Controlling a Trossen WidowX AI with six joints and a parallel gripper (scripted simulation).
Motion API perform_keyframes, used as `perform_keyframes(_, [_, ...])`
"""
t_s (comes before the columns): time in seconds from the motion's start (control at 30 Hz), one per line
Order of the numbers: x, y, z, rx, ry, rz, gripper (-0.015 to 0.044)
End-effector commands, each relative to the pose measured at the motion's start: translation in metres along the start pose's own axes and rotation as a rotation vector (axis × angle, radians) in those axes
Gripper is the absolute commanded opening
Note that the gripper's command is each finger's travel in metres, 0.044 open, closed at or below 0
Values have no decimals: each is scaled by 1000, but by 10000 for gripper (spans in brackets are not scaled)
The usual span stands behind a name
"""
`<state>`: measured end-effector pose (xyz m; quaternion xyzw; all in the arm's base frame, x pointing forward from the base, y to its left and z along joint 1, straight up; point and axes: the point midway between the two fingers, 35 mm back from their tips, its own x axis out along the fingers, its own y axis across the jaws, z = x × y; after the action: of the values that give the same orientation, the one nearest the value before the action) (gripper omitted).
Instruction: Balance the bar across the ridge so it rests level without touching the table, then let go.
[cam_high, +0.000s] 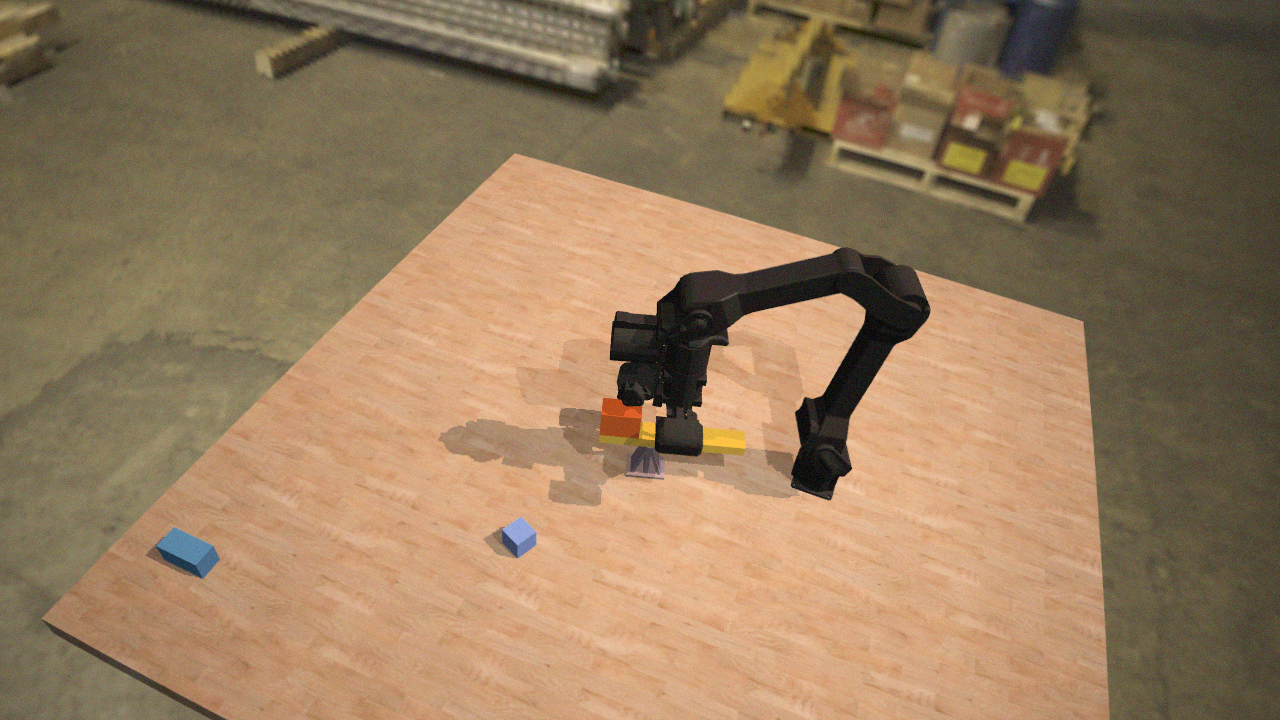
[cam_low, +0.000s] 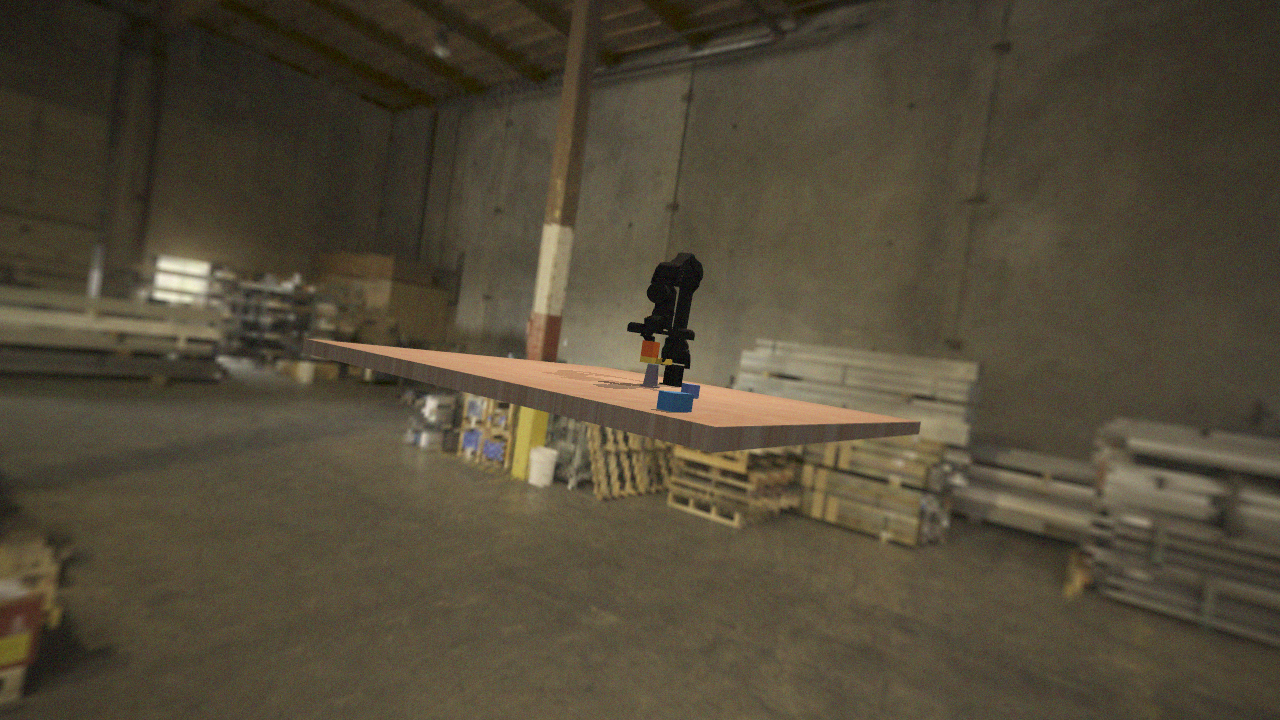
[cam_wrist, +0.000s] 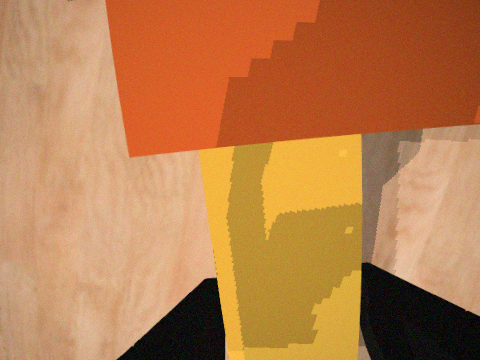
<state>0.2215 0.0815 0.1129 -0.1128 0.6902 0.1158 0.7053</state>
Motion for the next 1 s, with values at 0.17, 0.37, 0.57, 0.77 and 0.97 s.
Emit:
perform_keyframes(0.17, [0, 0, 0, 0, 0, 0, 169])
perform_keyframes(0.37, [0, 0, 0, 0, 0, 0, 170])
perform_keyframes(0.57, [0, 0, 0, 0, 0, 0, 172])
perform_keyframes(0.77, [0, 0, 0, 0, 0, 0, 173])
perform_keyframes(0.97, [0, 0, 0, 0, 0, 0, 185])
